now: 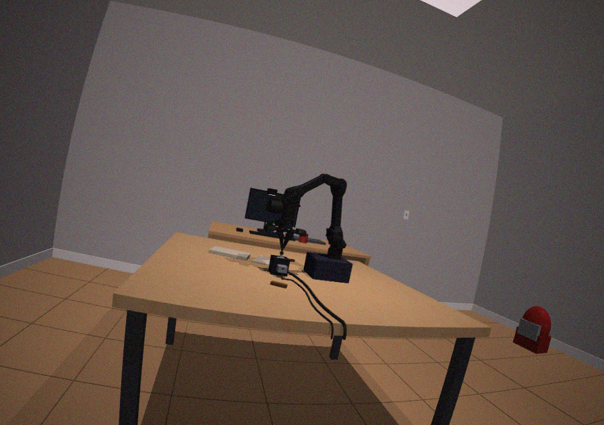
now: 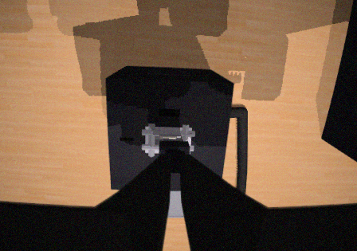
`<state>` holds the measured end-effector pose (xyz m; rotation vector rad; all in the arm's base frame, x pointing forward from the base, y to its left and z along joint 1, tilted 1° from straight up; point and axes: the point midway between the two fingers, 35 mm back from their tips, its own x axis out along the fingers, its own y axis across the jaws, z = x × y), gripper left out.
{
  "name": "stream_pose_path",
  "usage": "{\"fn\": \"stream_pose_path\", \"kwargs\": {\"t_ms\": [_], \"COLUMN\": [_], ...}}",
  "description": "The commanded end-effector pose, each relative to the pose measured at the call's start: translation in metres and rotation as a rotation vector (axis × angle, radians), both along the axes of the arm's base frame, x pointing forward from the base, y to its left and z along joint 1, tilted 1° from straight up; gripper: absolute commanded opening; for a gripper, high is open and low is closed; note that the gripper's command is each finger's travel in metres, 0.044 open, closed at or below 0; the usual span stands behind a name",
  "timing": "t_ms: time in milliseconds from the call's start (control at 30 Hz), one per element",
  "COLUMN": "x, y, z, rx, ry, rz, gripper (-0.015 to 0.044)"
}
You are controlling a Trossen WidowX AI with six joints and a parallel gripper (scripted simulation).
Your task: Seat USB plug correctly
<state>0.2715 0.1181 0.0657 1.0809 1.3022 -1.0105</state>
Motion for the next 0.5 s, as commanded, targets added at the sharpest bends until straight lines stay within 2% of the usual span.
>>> {"fn": "stream_pose_path", "kwargs": {"t_ms": [0, 467], "x": [0.0015, 0.0012], "y": [0.0005, 0.0002], "z": [0.0070, 0.0164], "rx": [0.005, 0.005], "ry": [-0.012, -0.012], "rz": [0.000, 0.000], "gripper": [0.0000, 0.0000]}}
